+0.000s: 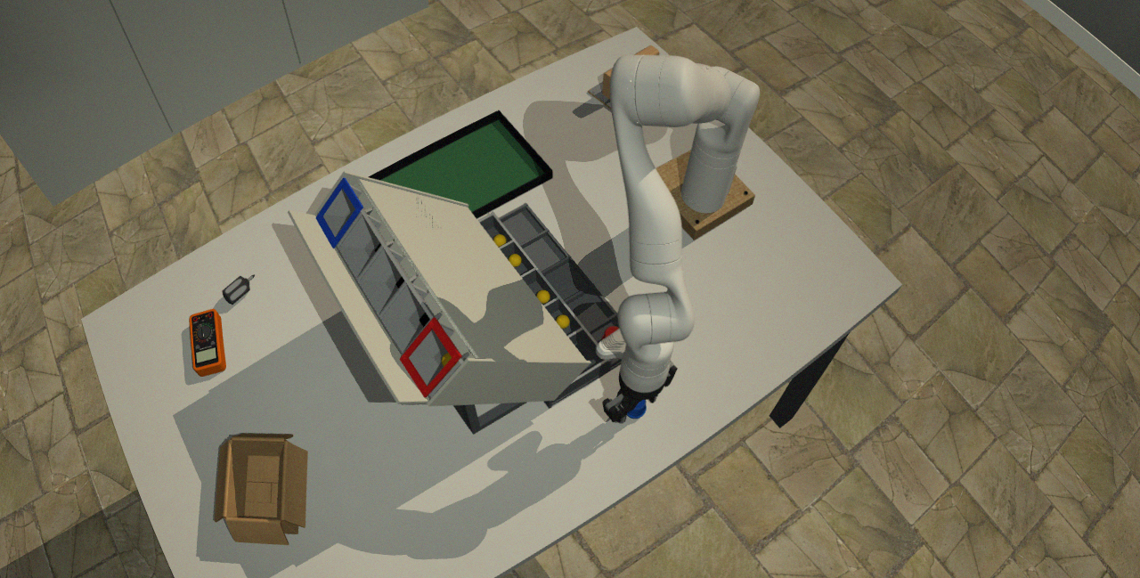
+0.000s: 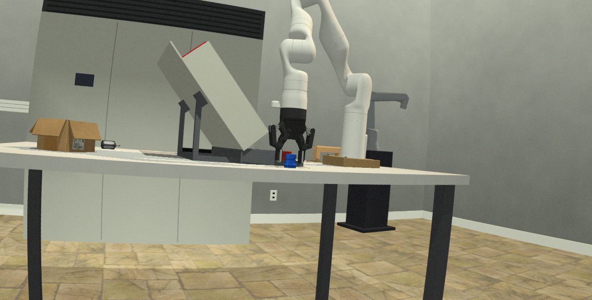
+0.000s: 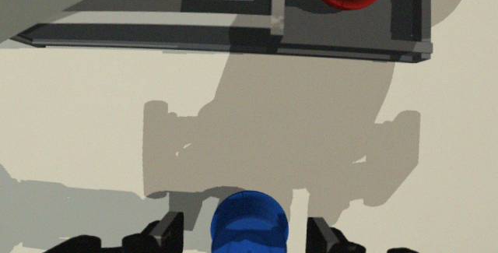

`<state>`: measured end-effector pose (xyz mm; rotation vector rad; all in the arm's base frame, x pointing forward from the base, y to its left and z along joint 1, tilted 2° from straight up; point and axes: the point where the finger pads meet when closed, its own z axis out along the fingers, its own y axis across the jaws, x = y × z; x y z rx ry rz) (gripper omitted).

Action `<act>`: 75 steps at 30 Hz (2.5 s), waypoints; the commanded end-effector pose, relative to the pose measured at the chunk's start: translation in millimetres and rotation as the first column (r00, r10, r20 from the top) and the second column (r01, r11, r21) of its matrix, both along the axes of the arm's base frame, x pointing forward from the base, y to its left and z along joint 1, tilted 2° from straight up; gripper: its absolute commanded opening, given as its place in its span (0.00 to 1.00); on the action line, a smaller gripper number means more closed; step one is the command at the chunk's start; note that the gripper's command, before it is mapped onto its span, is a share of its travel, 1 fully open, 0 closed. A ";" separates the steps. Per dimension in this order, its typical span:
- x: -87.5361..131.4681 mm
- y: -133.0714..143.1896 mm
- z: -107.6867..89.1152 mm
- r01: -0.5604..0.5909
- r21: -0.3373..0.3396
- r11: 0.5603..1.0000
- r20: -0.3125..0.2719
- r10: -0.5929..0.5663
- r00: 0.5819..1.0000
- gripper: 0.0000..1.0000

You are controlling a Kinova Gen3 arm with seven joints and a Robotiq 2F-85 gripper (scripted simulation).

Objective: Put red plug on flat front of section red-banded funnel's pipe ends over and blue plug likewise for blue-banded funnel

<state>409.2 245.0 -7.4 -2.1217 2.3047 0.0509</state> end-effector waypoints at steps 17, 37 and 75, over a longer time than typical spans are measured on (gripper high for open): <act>-3.7 0.7 -5.2 0.004 0.000 1.000 -0.003 -0.004 1.000 0.70; -1.3 0.7 -2.4 -0.004 -0.001 1.000 0.001 0.004 1.000 0.00; -0.2 -2.8 112.5 0.004 0.001 1.000 -0.002 -0.004 1.000 0.00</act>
